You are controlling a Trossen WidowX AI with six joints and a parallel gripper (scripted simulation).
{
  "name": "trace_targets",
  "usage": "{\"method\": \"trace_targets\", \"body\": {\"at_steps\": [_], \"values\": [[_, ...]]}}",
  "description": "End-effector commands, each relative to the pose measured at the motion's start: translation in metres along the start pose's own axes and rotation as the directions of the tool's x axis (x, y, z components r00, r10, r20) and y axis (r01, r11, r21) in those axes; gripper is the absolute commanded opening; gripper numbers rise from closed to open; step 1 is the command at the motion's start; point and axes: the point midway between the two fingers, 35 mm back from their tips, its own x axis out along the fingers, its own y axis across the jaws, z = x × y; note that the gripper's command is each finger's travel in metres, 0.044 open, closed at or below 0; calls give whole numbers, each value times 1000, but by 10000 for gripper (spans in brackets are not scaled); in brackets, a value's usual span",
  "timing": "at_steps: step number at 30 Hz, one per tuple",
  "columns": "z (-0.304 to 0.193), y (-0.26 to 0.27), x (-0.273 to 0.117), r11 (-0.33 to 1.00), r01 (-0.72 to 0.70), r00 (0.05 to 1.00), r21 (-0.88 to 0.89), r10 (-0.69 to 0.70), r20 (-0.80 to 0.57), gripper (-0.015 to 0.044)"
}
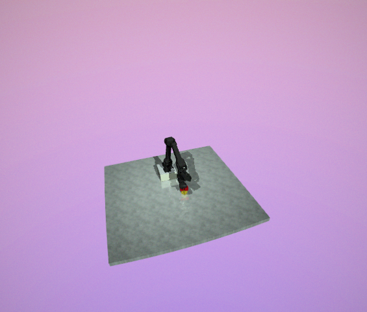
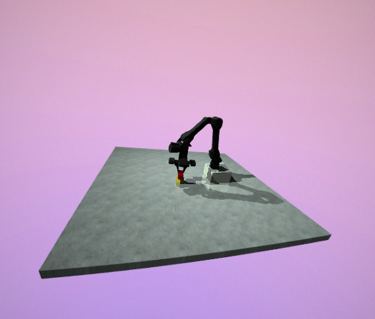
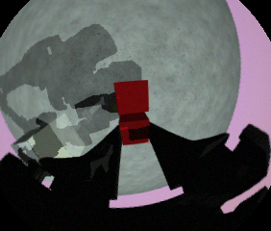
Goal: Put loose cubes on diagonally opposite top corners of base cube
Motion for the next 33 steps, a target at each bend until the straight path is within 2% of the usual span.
{"method": "trace_targets", "body": {"at_steps": [1, 30, 33], "values": [[0, 1, 3, 1000, -5, 1000, 7, 5, 3, 105], [0, 1, 3, 1000, -5, 1000, 7, 5, 3, 105], [0, 1, 3, 1000, -5, 1000, 7, 5, 3, 184]]}}
